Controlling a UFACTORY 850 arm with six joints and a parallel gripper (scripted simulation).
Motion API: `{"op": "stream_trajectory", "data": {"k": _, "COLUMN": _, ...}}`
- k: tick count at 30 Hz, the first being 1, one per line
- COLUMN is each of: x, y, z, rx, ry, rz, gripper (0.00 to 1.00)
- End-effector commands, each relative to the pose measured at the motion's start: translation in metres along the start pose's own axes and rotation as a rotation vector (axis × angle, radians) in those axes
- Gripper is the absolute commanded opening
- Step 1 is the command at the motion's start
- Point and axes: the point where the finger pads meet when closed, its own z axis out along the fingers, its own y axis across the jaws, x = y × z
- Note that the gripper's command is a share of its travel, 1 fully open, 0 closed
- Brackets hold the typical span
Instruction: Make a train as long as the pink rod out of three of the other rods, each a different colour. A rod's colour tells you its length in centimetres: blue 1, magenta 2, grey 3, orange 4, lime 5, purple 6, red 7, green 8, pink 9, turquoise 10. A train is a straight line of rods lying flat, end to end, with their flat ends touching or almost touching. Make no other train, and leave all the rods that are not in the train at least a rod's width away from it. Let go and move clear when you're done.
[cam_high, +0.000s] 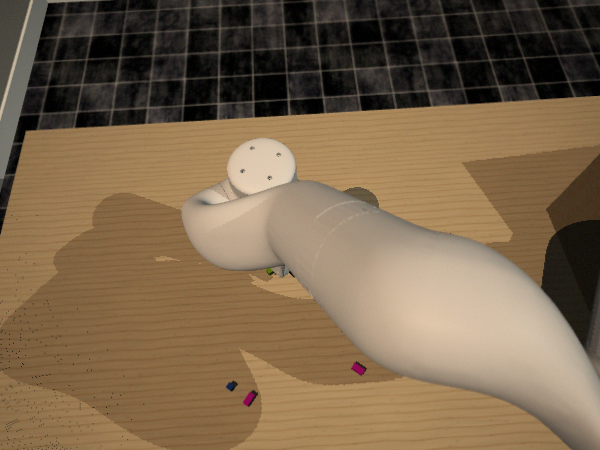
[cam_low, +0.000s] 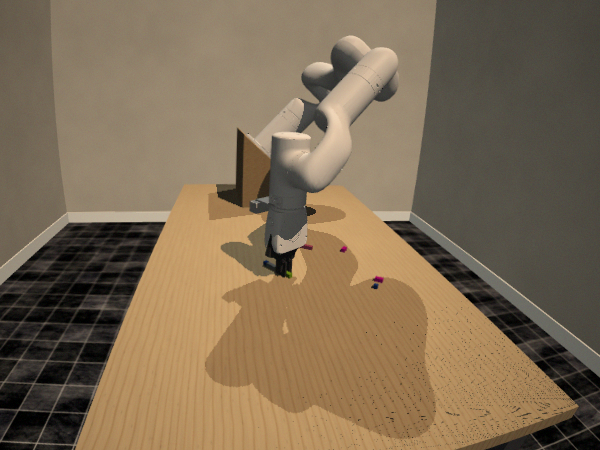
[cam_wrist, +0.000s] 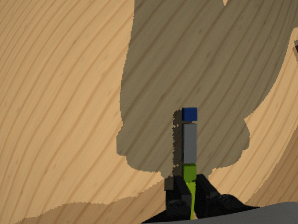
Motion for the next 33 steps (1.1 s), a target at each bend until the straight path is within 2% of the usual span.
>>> {"op": "stream_trajectory", "data": {"k": 1, "x": -0.0009, "y": -0.0006, "z": -0.0007, "rx": 0.001, "ry": -0.001, "rz": -0.001, "gripper": 0.04}}
{"op": "stream_trajectory", "data": {"k": 32, "x": -0.0009, "y": -0.0006, "z": -0.0007, "rx": 0.001, "ry": -0.001, "rz": -0.001, "gripper": 0.04}}
{"op": "stream_trajectory", "data": {"k": 33, "x": -0.0009, "y": -0.0006, "z": -0.0007, "rx": 0.001, "ry": -0.001, "rz": -0.001, "gripper": 0.08}}
